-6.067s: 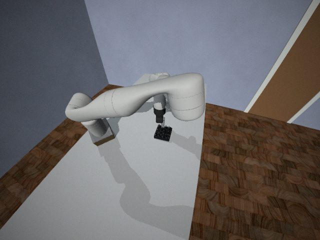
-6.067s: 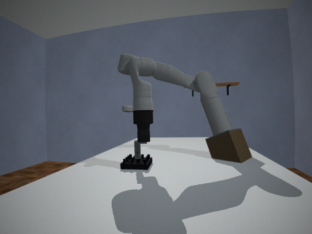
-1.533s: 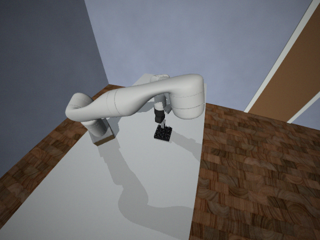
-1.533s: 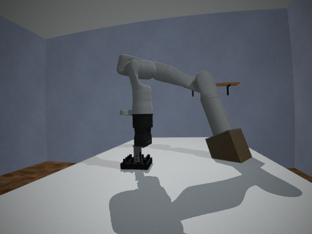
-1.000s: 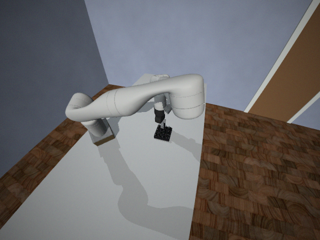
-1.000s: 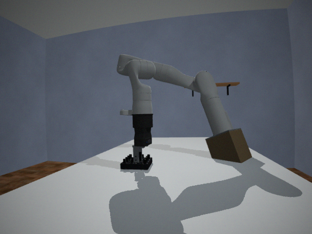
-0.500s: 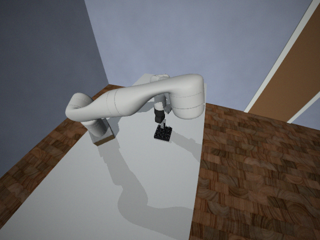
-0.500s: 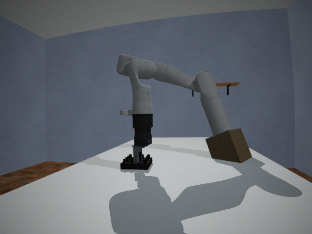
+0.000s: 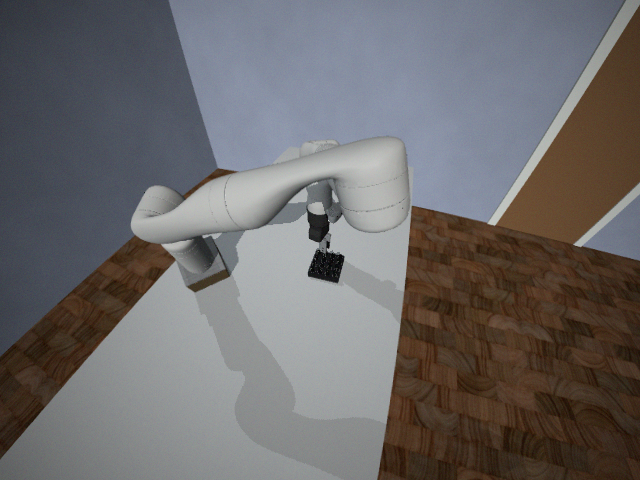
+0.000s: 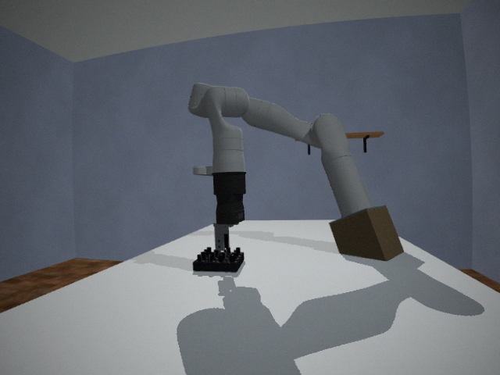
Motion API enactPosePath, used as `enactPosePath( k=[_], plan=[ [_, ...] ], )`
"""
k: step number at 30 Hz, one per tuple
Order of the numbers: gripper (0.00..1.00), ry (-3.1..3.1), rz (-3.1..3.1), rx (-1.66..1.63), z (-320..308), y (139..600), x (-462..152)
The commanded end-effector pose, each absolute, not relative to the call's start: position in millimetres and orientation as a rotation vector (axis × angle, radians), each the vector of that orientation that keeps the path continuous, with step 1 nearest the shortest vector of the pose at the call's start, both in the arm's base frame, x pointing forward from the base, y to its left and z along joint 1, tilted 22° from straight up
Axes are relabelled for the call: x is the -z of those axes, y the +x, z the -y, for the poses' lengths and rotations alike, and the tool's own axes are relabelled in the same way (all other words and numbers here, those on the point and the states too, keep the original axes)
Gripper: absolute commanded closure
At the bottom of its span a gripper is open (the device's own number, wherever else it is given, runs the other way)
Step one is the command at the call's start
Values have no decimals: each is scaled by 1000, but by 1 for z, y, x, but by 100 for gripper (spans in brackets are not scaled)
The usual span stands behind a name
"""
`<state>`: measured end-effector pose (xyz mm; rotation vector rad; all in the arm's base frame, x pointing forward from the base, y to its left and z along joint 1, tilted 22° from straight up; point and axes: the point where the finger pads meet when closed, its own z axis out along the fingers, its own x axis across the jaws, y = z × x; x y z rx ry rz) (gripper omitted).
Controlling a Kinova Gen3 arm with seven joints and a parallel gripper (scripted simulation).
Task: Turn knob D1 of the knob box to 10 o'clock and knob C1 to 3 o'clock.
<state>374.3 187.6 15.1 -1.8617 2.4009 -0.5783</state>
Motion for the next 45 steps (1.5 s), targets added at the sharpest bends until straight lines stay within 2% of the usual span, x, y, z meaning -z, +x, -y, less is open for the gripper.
enactPosePath(
  k=[1, 29, 45],
  plan=[
    [54, -1852, -2391, 582, -191, 376, -25],
    [54, -1874, -2379, 583, -193, 374, -30],
    [54, -2169, -2188, 592, -193, 371, -30]
  ],
)
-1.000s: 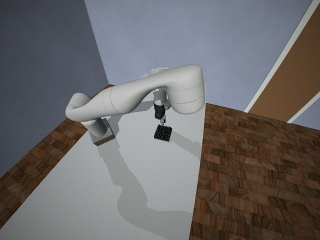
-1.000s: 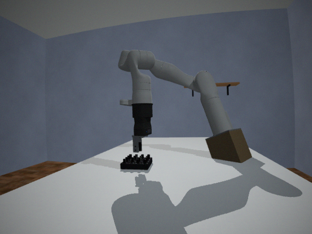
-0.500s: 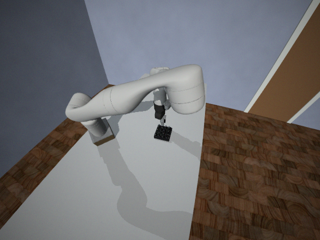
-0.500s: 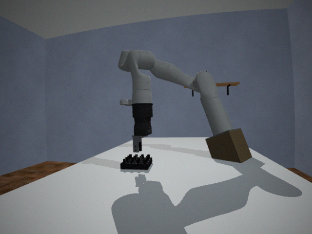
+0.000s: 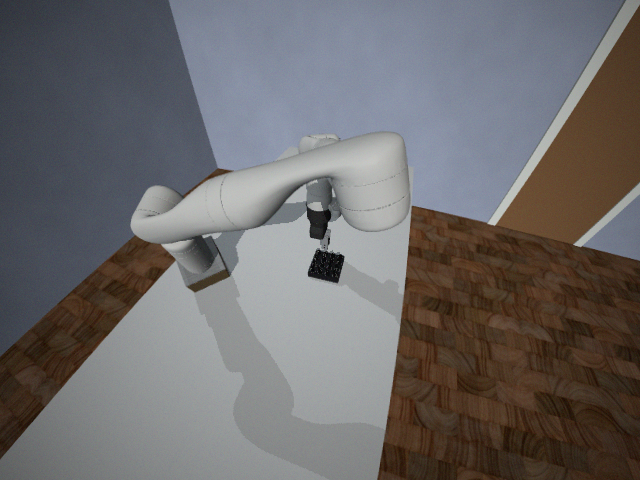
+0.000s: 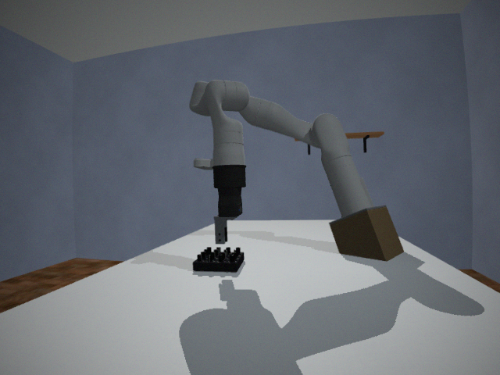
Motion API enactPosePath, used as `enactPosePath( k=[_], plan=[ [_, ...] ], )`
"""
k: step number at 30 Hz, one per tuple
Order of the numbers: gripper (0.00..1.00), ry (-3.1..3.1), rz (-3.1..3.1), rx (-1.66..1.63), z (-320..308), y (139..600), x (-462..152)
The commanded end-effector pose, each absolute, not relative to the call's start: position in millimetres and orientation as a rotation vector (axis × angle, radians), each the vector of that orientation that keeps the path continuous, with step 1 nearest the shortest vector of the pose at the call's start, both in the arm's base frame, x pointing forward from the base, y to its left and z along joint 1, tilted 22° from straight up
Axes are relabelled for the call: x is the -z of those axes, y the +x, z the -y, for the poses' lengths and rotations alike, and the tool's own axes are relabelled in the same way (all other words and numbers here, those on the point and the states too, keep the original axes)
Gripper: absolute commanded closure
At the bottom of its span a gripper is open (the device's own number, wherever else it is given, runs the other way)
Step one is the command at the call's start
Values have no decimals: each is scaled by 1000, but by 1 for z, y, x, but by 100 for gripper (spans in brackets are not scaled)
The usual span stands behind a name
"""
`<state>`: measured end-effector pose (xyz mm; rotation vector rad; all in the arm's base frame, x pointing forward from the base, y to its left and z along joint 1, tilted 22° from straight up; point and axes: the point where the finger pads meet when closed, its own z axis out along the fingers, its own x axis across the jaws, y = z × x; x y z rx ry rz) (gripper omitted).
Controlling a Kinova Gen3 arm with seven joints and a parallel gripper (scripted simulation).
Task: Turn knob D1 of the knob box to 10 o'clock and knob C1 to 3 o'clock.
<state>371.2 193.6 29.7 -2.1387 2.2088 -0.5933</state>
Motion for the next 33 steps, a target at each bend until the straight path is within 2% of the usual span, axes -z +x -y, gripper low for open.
enactPosePath(
  k=[1, 14, 33],
  plan=[
    [54, -2204, -2161, 593, -194, 370, -30],
    [54, -2653, -1737, 587, -196, 364, -30],
    [54, -3200, -781, 537, -198, 350, -35]
  ],
)
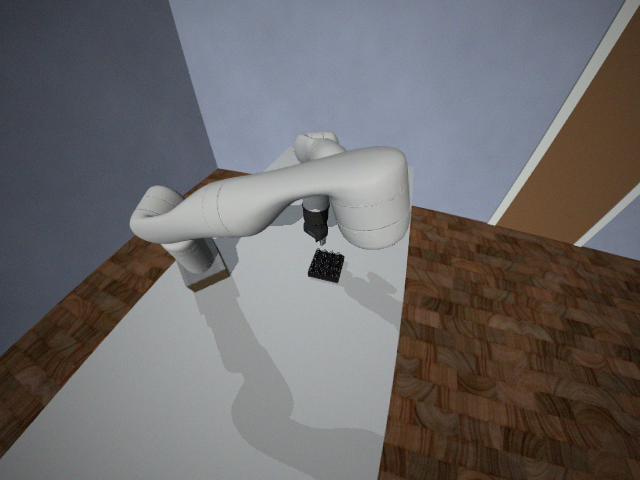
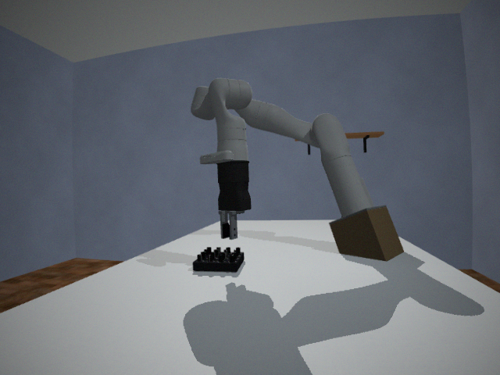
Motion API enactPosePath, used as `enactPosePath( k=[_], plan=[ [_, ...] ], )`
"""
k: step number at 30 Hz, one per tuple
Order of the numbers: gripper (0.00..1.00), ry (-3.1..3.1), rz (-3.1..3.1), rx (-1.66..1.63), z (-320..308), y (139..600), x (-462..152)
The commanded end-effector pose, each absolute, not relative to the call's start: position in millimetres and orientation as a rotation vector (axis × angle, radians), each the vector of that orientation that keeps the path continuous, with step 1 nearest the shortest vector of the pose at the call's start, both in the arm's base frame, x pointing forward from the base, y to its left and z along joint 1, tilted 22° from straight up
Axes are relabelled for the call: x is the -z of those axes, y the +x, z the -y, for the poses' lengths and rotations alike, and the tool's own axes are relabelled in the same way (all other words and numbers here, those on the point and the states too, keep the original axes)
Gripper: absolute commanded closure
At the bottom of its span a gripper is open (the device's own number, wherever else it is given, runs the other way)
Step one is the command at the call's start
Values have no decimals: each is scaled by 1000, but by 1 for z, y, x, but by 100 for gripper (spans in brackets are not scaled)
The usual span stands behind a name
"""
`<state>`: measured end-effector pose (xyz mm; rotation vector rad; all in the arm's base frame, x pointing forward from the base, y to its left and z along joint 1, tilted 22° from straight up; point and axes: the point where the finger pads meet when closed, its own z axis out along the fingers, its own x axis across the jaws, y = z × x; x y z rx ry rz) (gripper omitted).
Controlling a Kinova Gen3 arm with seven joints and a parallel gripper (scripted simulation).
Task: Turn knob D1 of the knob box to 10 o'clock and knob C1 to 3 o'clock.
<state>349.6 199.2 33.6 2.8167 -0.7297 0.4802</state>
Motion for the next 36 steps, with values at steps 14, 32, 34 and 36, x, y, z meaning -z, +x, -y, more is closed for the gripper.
enactPosePath(
  k=[14, 32, 34, 36],
  plan=[
    [54, 2860, 221, -433, -198, 344, -39],
    [54, 2858, 113, -424, -197, 342, -40],
    [54, 2858, 113, -424, -197, 342, -40],
    [54, 2858, 113, -424, -197, 342, -40]
  ],
)
